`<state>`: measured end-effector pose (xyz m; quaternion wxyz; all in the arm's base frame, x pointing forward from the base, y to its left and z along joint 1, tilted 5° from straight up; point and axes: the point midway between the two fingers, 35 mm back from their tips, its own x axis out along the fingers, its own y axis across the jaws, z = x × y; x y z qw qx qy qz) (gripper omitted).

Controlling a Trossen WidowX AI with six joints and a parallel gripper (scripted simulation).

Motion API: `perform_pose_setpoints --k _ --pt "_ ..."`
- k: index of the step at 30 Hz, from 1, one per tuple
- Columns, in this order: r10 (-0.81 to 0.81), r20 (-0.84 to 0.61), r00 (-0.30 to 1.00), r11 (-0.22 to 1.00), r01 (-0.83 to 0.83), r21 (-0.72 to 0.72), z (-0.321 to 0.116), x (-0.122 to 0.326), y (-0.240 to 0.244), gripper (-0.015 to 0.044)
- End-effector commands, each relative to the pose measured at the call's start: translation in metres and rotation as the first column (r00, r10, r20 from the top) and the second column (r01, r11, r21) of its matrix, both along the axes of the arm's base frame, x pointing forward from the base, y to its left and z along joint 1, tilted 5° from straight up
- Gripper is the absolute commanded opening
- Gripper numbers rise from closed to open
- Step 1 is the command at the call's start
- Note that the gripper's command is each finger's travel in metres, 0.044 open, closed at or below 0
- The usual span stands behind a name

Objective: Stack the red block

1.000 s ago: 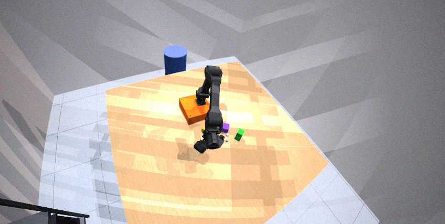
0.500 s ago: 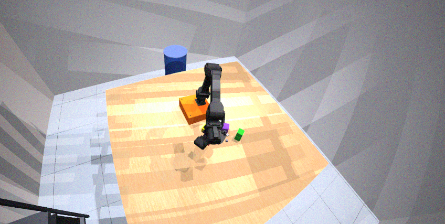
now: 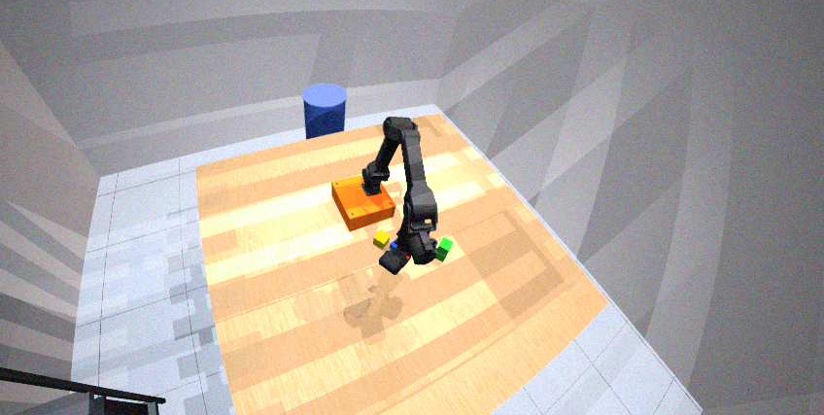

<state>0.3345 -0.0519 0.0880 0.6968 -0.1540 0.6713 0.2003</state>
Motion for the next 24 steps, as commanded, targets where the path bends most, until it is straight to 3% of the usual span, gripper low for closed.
perform_pose_setpoints --k 1,24 --pt "-0.003 0.006 1.000 1.000 0.003 0.003 0.004 0.004 0.025 0.0000" --pt "0.016 0.009 1.000 1.000 -0.016 0.011 0.015 -0.004 0.153 0.0000"
